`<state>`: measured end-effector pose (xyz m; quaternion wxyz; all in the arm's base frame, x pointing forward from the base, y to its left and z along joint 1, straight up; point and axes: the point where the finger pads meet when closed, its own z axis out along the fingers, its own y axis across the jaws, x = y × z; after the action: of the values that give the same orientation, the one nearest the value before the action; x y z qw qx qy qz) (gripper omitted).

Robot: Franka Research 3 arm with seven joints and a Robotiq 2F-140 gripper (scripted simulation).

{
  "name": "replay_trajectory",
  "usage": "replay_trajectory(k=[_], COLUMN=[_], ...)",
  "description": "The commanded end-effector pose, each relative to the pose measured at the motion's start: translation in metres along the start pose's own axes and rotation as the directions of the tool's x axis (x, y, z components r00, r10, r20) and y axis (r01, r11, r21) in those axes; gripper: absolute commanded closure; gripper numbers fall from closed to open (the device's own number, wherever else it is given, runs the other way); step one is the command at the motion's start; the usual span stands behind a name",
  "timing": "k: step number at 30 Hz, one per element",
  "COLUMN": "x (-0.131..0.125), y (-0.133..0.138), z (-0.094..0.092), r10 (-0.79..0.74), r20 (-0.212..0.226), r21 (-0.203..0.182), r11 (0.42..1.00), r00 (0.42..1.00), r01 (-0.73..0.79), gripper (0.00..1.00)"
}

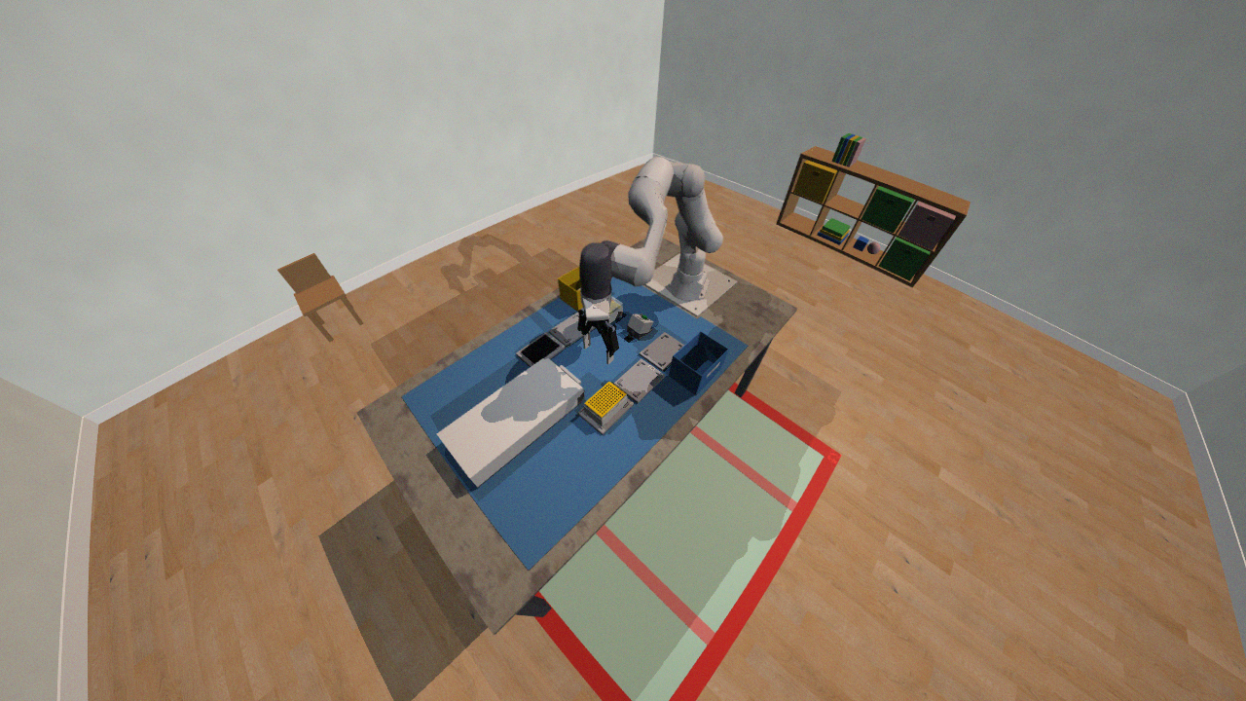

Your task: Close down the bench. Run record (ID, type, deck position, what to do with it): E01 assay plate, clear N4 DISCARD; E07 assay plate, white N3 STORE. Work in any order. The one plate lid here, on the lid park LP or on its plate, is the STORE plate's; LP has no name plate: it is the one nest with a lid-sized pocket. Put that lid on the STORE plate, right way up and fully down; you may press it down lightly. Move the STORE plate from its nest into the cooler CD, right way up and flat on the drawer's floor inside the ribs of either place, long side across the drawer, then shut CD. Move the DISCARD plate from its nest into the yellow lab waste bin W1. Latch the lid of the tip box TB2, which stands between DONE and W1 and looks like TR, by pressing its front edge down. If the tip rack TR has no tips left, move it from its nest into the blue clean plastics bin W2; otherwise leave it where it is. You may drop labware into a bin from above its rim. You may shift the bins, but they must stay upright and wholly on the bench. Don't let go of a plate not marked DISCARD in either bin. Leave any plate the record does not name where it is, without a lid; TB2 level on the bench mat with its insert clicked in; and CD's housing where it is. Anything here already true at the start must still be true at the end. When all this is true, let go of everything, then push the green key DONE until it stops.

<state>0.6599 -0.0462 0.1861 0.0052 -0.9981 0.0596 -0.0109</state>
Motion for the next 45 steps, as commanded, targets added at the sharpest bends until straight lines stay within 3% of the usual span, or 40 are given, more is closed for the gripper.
replay_trajectory(k=[1, 34, 45], x=[0.002, 0.077, 0.078], y=[-0.005, -0.098, -0.099], z=[0.002, -0.001, -0.001], r10=[0.041, 0.041, 0.041], r20=[0.013, 0.013, 0.013], r21=[-0.008, -0.008, -0.008], r11=[0.999, 0.999, 0.999], r00=[0.999, 0.999, 0.999], r01=[-0.041, -0.041, -0.041], gripper=[0.34, 0.34, 0.34])
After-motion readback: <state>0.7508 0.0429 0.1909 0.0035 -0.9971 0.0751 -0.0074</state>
